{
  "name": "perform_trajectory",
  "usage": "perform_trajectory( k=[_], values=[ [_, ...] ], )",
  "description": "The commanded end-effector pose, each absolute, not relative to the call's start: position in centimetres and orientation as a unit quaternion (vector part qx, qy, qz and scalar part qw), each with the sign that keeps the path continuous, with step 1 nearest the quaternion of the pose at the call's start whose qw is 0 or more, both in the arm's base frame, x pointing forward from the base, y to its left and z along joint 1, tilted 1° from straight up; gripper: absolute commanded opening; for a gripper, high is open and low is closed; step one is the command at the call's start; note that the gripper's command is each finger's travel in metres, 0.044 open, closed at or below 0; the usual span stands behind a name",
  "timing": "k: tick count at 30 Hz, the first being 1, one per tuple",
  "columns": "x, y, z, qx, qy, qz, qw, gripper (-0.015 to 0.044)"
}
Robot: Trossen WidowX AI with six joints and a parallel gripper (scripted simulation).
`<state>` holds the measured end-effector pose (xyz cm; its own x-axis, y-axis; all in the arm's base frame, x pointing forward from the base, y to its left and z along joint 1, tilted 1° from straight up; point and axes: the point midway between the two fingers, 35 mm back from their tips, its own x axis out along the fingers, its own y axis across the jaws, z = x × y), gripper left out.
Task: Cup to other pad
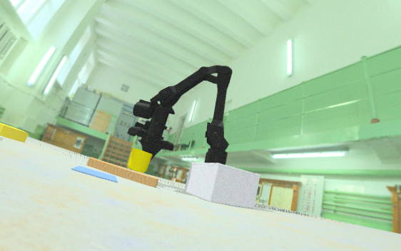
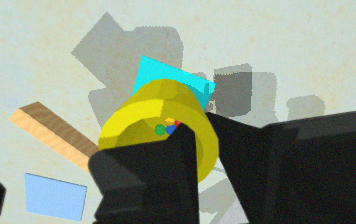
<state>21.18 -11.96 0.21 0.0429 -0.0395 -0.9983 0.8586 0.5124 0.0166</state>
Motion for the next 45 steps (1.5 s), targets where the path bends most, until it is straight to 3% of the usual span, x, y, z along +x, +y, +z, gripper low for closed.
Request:
perform_trajectory(
  k=[1,23,29,45],
  values=[
    [21.0,-11.8,-0.5,0.345,0.598,-0.351,0.633,0.0000],
    [21.0,-12.0,-1.3,0.344,0.595,-0.354,0.634,0.0000],
    [21.0,-12.0,-1.3,0.344,0.595,-0.354,0.634,0.0146],
    [21.1,-12.1,0.2,0.345,0.596,-0.353,0.634,0.0146]
  ],
)
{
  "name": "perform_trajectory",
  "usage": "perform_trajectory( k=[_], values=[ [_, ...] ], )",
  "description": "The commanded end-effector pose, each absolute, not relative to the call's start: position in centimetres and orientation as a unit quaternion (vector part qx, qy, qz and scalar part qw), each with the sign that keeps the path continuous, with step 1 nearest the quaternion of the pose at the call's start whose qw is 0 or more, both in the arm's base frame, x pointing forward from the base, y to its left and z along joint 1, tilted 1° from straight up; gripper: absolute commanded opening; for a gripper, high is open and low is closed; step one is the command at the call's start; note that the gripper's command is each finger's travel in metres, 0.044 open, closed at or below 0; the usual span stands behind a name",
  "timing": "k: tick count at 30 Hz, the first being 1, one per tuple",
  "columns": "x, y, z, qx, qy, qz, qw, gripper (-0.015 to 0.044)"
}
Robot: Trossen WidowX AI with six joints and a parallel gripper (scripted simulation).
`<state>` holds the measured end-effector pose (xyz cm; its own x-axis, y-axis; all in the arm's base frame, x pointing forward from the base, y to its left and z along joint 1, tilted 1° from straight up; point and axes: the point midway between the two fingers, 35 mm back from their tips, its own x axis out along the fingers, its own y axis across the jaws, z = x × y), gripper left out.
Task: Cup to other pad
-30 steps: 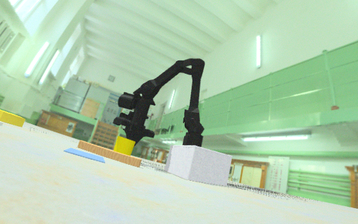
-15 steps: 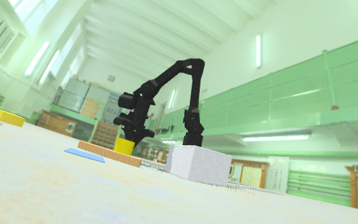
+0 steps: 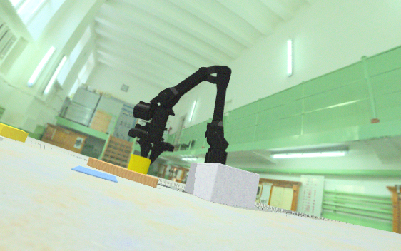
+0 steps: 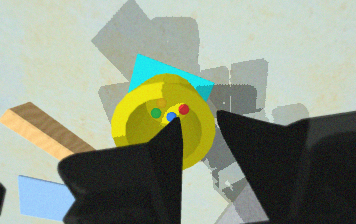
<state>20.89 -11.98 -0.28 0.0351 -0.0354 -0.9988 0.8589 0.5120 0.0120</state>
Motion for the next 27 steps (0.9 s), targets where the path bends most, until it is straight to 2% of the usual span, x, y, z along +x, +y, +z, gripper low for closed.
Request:
perform_trajectory(
  k=[1,25,27],
  values=[
    [21.1,-12.1,0.4,0.345,0.596,-0.353,0.634,0.0146],
    [20.6,-12.0,3.6,0.345,0.597,-0.351,0.633,0.0146],
    [20.5,-12.0,3.2,0.344,0.598,-0.354,0.631,0.0199]
  ],
)
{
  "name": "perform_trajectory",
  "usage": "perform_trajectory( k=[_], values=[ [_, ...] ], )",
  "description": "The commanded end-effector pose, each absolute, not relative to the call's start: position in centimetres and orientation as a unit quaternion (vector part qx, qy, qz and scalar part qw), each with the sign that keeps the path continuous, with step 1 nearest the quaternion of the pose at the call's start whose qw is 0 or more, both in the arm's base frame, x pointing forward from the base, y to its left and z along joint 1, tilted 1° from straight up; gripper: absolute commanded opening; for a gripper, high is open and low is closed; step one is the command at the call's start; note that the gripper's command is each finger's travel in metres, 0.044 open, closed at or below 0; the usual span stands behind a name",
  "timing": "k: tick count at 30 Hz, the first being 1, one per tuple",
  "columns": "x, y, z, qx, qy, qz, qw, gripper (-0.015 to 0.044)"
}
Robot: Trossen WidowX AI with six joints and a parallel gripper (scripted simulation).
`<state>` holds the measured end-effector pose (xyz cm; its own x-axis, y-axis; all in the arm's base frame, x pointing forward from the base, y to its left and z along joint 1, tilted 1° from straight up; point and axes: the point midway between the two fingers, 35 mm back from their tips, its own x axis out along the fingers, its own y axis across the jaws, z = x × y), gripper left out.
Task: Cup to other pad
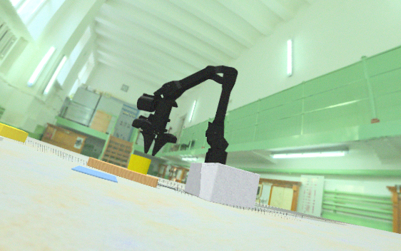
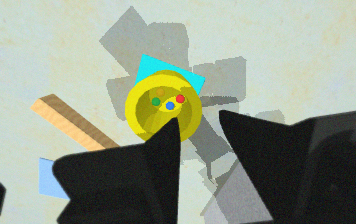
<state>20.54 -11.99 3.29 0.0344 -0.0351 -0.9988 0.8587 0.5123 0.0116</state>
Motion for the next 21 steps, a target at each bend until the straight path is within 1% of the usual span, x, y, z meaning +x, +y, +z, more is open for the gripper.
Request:
perform_trajectory(
  k=[1,9,21],
  values=[
    [20.5,-12.0,3.2,0.344,0.598,-0.354,0.631,0.0225],
    [20.6,-12.0,3.6,0.344,0.598,-0.354,0.631,0.0435],
    [20.4,-11.9,8.4,0.345,0.598,-0.352,0.633,0.0440]
  ],
)
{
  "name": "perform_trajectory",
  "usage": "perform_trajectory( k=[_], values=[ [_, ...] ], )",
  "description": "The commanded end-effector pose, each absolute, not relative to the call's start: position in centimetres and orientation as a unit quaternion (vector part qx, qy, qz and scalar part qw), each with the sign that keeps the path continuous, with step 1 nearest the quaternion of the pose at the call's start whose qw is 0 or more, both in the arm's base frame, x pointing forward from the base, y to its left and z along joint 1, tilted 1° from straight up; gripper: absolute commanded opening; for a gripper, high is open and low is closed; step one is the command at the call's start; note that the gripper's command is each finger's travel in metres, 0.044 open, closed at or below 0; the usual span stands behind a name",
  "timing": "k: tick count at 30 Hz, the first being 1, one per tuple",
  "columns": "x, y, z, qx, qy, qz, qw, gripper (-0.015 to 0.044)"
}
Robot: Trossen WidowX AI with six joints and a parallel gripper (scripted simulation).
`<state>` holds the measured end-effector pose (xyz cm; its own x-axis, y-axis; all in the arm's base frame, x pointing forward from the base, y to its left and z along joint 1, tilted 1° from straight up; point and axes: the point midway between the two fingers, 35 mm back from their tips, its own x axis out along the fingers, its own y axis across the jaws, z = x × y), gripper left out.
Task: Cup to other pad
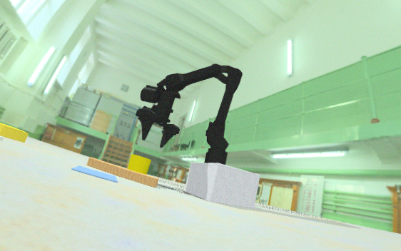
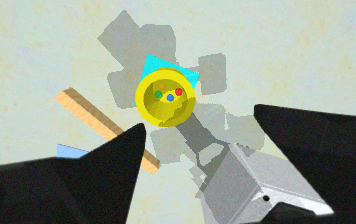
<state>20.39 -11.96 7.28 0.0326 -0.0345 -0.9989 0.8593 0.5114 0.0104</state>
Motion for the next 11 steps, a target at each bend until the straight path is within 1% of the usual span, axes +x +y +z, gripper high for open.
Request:
perform_trajectory(
  k=[1,5,11],
  values=[
    [20.38,-11.93,8.78,0.345,0.598,-0.351,0.633,0.0440],
    [20.19,-11.95,9.72,0.345,0.597,-0.351,0.633,0.0440],
    [20.22,-12.01,9.26,0.344,0.597,-0.354,0.632,0.0440]
  ],
)
